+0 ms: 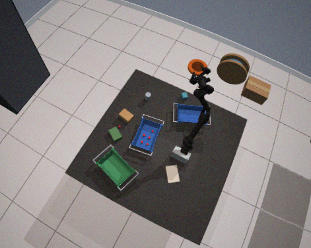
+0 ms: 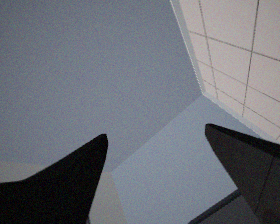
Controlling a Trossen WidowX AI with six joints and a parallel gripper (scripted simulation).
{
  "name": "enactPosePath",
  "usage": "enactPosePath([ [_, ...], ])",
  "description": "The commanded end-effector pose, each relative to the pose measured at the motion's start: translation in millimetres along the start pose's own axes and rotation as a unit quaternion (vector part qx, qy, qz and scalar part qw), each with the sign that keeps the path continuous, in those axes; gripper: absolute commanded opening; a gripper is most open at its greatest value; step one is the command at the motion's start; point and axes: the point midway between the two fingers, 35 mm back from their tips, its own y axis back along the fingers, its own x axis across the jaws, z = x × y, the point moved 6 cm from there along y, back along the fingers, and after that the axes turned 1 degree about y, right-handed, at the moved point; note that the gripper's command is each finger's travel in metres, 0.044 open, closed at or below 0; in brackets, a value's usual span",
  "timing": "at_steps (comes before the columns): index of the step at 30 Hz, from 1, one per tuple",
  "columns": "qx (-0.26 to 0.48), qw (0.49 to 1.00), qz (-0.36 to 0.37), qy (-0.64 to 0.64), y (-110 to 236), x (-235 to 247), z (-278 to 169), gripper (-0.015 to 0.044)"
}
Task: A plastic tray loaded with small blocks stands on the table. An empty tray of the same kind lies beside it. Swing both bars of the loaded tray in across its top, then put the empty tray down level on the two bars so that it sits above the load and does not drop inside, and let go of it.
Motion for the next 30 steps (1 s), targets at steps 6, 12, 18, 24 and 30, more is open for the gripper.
enactPosePath([
  [6,0.0,1.0,0.0,0.0,0.0,0.0,0.0,0.0243],
  [12,0.004,0.993,0.026,0.113,-8.0,-16.7,-30.3,0.0089],
  [18,0.068,0.96,0.026,0.272,-13.4,-49.9,-89.6,0.0089],
  [24,0.154,0.878,0.006,0.453,-19.0,-114.5,-150.5,0.0089],
  [30,0.243,0.757,-0.034,0.606,-20.4,-197.0,-188.8,0.0089],
])
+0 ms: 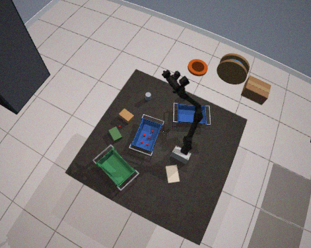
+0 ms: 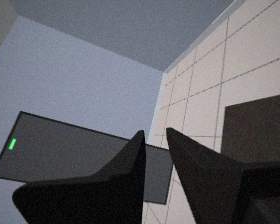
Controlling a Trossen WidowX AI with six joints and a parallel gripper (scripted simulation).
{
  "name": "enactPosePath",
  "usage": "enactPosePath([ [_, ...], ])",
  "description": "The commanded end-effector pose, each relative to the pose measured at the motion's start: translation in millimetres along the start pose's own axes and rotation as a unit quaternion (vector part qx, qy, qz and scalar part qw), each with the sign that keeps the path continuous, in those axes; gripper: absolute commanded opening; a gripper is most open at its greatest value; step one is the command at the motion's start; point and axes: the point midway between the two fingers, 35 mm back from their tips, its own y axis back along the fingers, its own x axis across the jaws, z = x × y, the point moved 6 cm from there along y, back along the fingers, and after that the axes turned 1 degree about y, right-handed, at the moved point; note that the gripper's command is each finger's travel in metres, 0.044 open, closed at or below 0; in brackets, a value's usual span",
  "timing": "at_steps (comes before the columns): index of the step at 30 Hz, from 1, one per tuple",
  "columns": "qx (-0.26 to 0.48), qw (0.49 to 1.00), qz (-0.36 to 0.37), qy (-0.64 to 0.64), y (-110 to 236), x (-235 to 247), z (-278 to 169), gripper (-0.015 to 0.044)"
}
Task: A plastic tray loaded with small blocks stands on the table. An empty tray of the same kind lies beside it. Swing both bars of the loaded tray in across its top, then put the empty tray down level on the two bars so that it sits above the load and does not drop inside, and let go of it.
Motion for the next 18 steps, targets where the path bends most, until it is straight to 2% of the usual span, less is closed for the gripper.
enactPosePath([
  [1,0.087,0.988,-0.014,0.128,-21.0,-9.2,-61.9,0.0089],
  [9,0.248,0.914,-0.043,0.319,-38.6,-50.9,-157.9,0.0089],
  [13,0.335,0.85,-0.06,0.402,-39.1,-83.3,-200.0,0.0089],
  [18,0.445,0.747,-0.081,0.487,-31.3,-130.4,-242.1,0.0089],
])
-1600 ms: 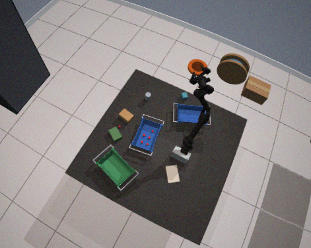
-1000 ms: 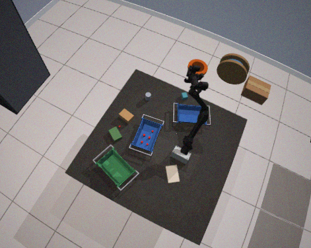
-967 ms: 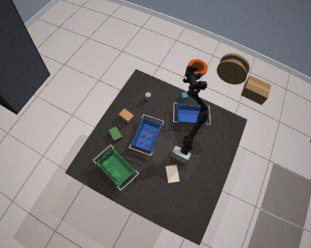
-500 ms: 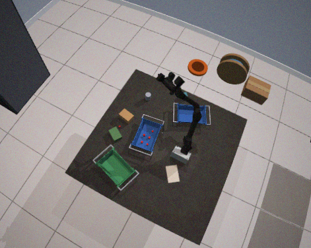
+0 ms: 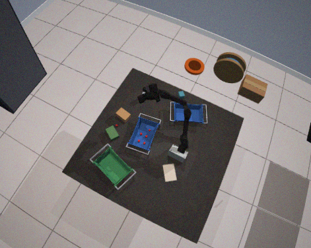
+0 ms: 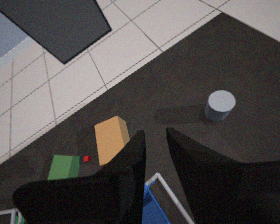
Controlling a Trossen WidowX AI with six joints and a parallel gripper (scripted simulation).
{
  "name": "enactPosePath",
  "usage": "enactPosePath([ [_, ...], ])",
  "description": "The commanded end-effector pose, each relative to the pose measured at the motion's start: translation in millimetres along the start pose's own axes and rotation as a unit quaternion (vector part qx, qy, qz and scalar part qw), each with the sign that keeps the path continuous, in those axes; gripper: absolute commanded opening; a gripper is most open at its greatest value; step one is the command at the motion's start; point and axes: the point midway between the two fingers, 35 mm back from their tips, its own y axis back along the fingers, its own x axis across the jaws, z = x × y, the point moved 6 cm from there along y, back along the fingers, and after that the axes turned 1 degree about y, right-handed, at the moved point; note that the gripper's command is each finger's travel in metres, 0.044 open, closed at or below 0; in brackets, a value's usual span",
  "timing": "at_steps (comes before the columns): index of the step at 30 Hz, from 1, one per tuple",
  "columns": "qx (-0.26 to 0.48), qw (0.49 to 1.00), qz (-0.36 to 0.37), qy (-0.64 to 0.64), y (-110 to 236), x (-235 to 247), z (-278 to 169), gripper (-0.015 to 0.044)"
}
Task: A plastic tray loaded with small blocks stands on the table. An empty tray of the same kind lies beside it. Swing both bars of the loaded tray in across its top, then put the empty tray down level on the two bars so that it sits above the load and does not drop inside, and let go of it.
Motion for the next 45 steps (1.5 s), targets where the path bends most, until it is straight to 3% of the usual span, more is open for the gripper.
enactPosePath([
  [1,0.137,0.984,-0.006,0.111,-34.9,-0.2,-54.5,0.0089],
  [9,0.363,0.891,0.001,0.271,-61.8,-20.4,-138.3,0.0089],
  [11,0.391,0.874,0.003,0.288,-62.9,-24.4,-147.4,0.0089],
  [45,0.394,0.872,0.003,0.29,-99.2,-34.1,-186.8,0.0089],
])
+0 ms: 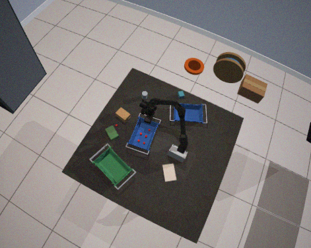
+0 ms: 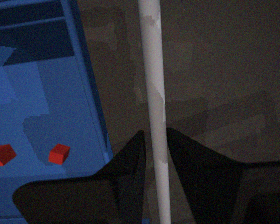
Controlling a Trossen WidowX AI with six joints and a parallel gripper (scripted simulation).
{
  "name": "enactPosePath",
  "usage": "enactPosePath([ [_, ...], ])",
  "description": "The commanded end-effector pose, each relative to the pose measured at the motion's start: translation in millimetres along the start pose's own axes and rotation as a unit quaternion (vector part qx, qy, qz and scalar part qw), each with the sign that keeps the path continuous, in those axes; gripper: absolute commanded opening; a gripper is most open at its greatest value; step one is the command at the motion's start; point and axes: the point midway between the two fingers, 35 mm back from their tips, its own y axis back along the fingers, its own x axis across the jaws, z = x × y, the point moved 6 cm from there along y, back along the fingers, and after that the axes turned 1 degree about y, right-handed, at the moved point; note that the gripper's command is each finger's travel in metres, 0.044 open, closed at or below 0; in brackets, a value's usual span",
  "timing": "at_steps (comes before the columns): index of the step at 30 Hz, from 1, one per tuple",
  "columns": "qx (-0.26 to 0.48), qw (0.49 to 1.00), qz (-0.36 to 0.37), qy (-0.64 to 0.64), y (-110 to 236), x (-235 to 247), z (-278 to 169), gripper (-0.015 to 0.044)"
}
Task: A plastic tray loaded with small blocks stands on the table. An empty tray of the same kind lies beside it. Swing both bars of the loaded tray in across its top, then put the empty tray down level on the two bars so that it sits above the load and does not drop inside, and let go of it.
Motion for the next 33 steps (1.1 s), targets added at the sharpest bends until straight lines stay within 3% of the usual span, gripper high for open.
enactPosePath([
  [1,-0.002,1.0,-0.001,0.002,8.3,5.2,0.4,0.0089],
  [11,-0.002,1.0,0.0,0.002,31.4,28.6,0.4,0.0089],
  [27,-0.002,1.0,0.001,0.002,12.1,74.9,1.0,0.0089],
  [33,-0.002,1.0,0.001,0.002,29.1,73.3,1.9,0.0089],
])
